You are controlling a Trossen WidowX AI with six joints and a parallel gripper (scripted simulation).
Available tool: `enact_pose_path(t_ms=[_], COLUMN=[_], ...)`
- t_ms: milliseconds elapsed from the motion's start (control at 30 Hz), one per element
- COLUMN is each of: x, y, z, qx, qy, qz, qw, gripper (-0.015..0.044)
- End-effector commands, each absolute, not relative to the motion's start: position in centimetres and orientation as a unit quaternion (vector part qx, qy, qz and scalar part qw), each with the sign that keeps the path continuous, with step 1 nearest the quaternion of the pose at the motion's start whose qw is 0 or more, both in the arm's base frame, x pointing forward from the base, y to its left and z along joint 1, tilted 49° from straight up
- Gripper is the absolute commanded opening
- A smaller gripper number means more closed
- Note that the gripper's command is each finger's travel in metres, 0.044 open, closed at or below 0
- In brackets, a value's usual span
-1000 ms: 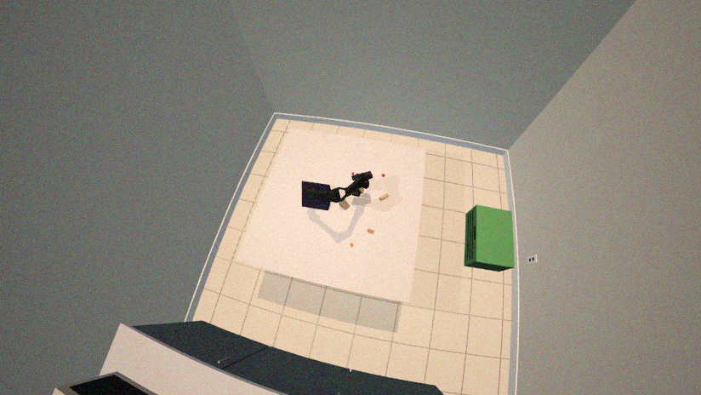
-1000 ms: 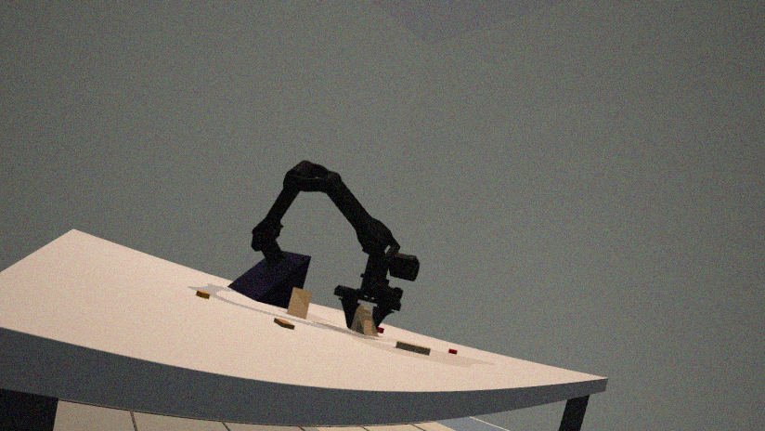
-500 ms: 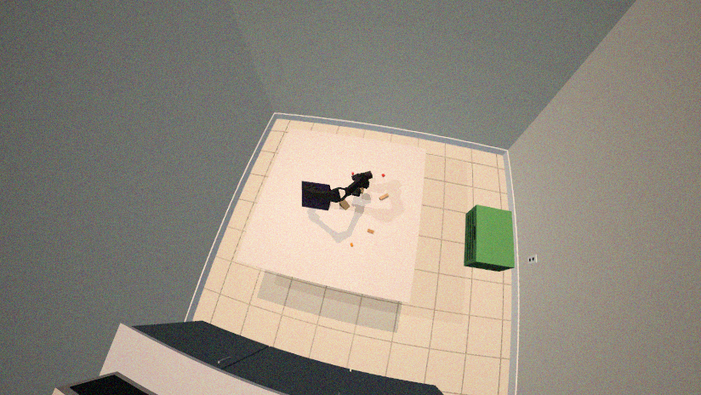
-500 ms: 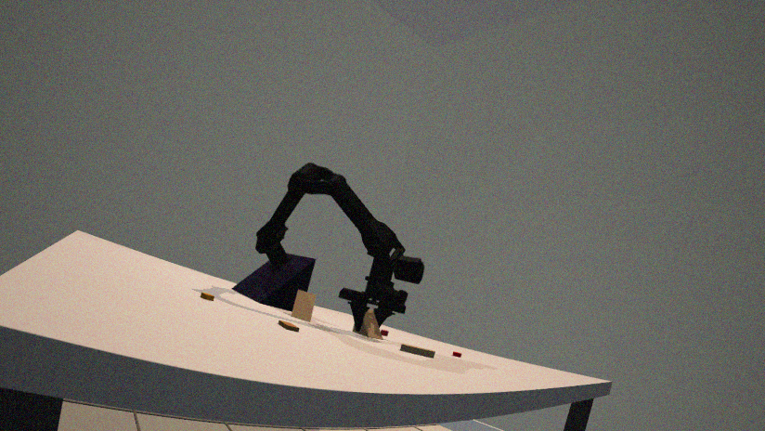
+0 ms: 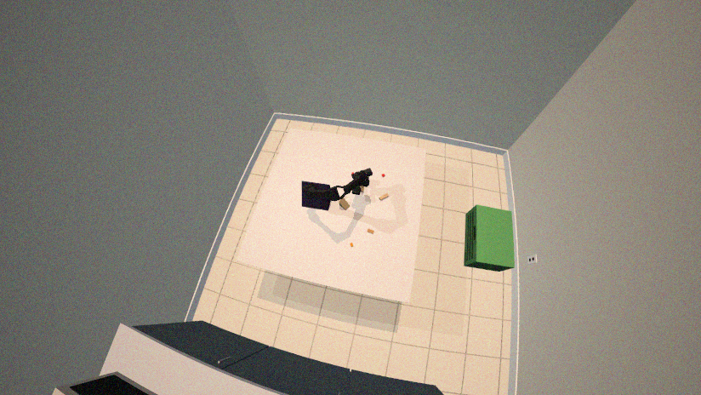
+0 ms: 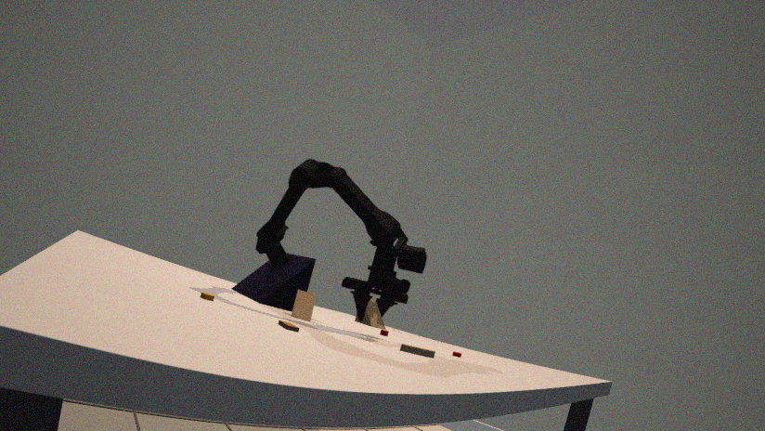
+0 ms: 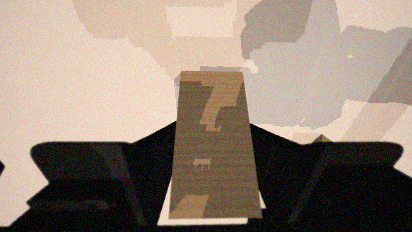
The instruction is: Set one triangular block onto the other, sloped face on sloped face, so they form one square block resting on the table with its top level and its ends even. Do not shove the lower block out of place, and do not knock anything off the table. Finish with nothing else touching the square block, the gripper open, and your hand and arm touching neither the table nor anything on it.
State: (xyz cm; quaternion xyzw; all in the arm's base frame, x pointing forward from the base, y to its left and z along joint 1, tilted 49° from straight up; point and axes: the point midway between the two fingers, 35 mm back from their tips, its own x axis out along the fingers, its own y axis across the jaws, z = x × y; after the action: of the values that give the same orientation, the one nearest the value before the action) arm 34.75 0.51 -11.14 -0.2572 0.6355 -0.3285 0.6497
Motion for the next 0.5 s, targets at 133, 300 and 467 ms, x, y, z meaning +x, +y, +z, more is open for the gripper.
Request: enact_pose_path(t_ms=[133, 300, 467], x=[34.75, 34.75, 34.75], y=[0.5, 0.5, 0.51], z=[-11.18, -11.18, -11.18], qx=[-0.265, -0.281, -0.324], qy=[0.64, 0.648, 0.667], qz=[-0.32, -0.304, -0.259], qw=[0.647, 0.64, 0.619], gripper=[0.0, 0.0, 0.0])
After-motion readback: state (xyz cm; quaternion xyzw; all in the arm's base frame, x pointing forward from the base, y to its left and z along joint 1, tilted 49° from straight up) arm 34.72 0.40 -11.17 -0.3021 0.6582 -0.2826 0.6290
